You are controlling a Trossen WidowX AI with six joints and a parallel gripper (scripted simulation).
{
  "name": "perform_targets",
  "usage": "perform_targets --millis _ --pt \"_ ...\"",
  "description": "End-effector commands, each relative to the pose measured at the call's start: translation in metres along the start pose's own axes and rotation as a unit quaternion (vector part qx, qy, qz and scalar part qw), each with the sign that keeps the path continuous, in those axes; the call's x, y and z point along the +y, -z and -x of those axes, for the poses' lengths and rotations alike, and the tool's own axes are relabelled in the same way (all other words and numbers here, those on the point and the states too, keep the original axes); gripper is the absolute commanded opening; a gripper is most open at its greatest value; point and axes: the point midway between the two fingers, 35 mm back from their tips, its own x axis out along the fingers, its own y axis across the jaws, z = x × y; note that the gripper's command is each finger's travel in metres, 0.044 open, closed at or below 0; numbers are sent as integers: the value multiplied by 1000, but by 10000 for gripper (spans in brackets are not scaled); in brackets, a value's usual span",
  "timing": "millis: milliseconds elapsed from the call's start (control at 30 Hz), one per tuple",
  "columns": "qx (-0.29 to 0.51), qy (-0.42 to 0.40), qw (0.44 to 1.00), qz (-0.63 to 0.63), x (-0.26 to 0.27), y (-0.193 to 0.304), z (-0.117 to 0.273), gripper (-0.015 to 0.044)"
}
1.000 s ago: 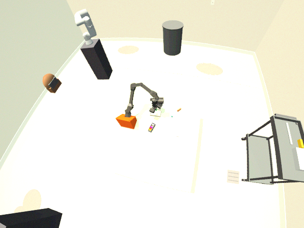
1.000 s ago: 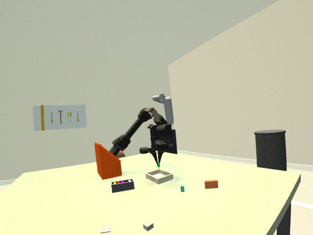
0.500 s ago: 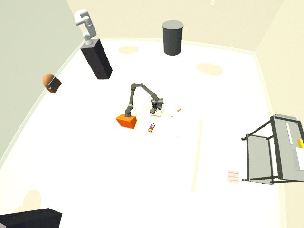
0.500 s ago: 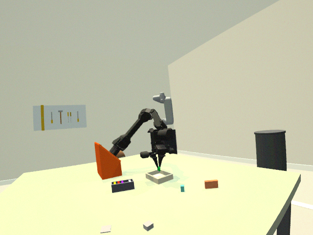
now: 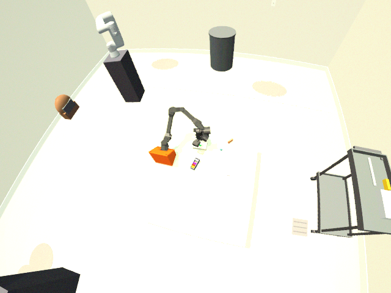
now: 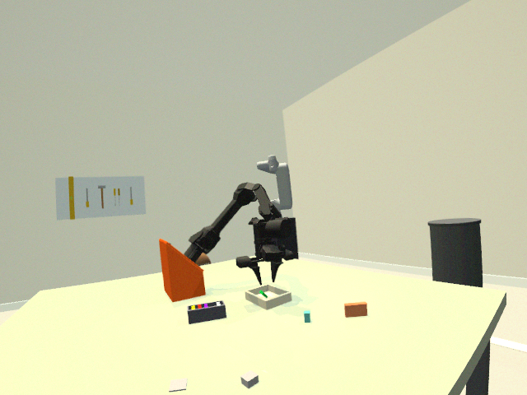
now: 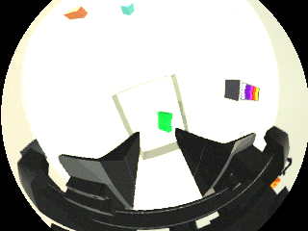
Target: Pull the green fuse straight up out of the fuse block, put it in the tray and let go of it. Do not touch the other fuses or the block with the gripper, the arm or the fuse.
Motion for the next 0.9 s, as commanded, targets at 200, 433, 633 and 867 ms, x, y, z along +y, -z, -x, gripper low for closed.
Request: perform_targets --millis 200,433,633,867 --pt "1 4 1000 -4 -2 1 38 330" --pt "1 4 1000 -4 -2 1 38 330" --pt "0 5 1000 -6 -2 0 37 330" --pt "0 5 1000 -6 -2 0 37 330"
